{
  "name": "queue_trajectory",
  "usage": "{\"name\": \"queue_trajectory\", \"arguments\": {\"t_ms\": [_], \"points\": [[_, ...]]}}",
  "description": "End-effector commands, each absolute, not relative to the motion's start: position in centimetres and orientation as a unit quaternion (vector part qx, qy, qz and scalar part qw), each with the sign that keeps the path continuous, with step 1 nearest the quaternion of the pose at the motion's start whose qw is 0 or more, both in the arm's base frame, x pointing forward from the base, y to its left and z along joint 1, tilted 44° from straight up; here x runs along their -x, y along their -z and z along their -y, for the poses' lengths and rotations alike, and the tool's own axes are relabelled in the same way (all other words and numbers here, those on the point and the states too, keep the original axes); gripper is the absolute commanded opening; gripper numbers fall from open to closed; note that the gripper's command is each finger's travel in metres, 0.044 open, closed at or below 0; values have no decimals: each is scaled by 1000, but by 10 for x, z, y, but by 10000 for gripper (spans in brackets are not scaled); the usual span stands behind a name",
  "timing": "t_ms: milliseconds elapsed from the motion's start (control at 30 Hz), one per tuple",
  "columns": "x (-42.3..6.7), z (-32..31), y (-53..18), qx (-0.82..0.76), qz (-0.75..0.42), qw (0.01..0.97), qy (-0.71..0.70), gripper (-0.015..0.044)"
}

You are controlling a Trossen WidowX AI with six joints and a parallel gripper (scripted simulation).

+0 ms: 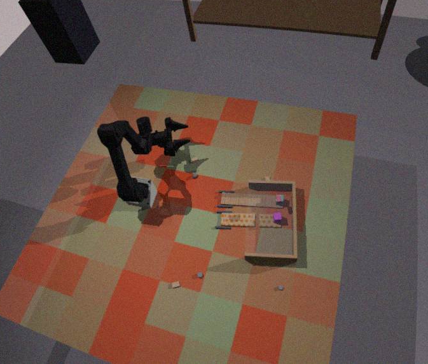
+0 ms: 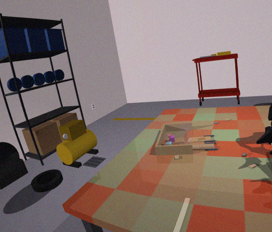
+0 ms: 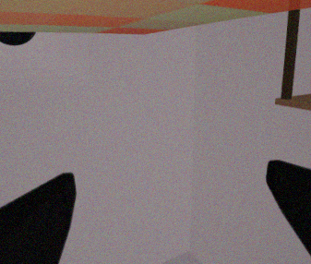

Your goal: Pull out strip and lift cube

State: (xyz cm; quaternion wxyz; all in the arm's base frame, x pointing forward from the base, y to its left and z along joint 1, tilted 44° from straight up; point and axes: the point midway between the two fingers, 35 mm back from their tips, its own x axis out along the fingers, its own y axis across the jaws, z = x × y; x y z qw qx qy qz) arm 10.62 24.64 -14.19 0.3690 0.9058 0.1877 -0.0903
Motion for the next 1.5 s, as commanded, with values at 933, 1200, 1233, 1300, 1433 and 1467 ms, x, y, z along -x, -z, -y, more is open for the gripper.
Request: {"name": "queue_trajectory", "arguments": {"t_ms": [933,1200,1233,1300,1433,1467], "points": [[-292,-186,-60,-679,232,-695,45,400],[-312,-125,-112,-449,267,-849,-77,400],[-313,-117,-119,-417,267,-864,-93,400],[-313,-105,-128,-371,266,-882,-117,400],[-313,-104,-128,-367,266,-883,-119,400],[-313,-104,-128,-367,266,-883,-119,400]]}}
